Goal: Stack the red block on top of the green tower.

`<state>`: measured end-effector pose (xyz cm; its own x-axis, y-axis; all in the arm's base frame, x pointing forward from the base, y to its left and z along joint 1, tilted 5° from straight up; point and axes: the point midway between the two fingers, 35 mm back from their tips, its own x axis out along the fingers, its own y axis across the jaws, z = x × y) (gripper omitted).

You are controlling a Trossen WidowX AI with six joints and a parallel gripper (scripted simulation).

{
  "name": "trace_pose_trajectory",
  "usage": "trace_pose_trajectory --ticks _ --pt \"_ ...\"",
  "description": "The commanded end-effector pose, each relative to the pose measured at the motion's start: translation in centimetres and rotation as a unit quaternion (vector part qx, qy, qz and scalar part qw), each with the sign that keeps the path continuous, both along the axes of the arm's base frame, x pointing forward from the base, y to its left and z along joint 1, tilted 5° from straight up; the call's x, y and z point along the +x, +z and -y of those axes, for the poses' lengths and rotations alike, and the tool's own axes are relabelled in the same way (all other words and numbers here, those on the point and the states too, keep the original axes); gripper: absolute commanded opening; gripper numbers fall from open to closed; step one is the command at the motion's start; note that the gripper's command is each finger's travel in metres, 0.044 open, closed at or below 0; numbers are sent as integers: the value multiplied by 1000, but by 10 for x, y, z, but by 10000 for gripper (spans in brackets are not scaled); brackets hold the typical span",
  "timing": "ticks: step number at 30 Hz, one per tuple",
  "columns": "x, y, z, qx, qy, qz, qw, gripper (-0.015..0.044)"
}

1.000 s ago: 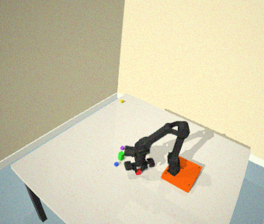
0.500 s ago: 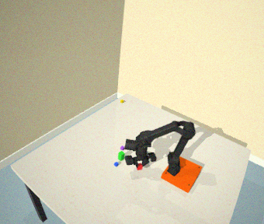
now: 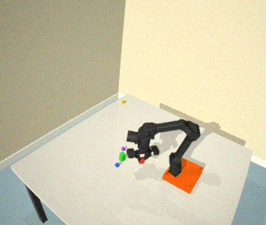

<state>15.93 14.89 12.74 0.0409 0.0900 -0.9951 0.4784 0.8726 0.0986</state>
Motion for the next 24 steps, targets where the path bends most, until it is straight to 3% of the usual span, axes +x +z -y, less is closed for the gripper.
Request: trace_pose_trajectory --ticks 1,8,24 --pt "0 1 0 0 1 -1 1000 0" --pt "9 6 -2 2 3 0 1000 0" --pt "86 17 -11 5 6 8 1000 0"
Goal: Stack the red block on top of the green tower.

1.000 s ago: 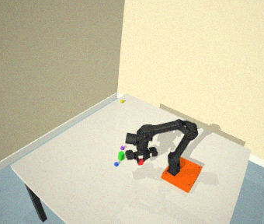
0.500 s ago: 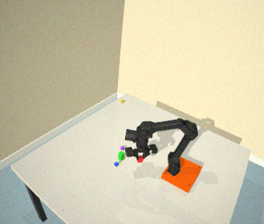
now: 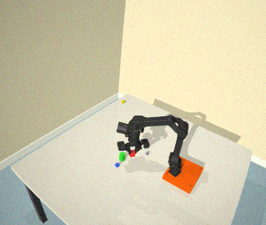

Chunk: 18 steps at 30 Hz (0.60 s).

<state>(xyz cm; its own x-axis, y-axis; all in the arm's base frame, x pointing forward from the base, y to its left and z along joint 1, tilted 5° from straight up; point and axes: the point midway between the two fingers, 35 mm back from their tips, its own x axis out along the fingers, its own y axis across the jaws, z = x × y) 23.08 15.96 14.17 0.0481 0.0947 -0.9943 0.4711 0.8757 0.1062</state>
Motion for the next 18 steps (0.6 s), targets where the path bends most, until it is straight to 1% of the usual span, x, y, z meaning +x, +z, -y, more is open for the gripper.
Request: trace_pose_trajectory --ticks 1,15,18 --pt "19 3 0 2 2 4 1000 0" --pt "83 -1 4 -2 0 3 1000 0" --pt "89 -1 5 -1 -1 1 1000 0"
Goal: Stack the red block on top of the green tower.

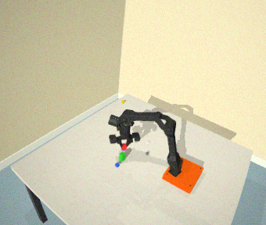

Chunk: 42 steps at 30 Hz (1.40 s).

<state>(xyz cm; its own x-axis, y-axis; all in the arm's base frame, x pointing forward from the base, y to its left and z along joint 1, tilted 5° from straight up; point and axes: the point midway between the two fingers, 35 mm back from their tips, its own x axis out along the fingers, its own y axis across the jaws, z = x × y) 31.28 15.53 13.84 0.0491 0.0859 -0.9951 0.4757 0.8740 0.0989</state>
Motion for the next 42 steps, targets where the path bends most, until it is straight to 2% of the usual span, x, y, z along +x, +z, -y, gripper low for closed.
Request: trace_pose_trajectory --ticks 1,20,42 --pt "7 1 0 3 1 1 1000 0" --pt "11 -58 -4 3 1 1 1000 0" --pt "11 -59 -4 3 1 1 1000 0"
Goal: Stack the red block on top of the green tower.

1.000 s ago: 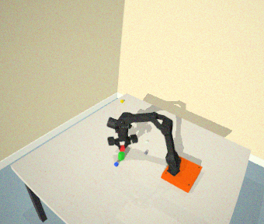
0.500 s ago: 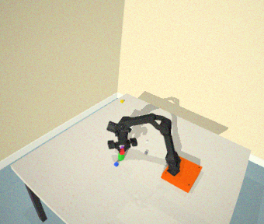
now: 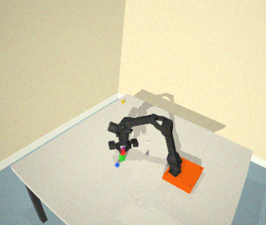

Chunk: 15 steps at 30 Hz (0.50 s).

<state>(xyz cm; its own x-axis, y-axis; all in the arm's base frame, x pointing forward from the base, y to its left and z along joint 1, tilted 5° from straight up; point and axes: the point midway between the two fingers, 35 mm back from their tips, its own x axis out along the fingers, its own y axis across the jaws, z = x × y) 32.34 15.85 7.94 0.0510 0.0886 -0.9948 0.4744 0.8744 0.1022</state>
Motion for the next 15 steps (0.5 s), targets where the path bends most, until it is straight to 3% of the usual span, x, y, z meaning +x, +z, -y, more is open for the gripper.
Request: trace_pose_trajectory --ticks 1,7,15 --pt "0 0 -1 2 1 0 1000 0" --pt "0 5 0 2 1 0 1000 0" --pt "0 0 0 0 0 0 1000 210"
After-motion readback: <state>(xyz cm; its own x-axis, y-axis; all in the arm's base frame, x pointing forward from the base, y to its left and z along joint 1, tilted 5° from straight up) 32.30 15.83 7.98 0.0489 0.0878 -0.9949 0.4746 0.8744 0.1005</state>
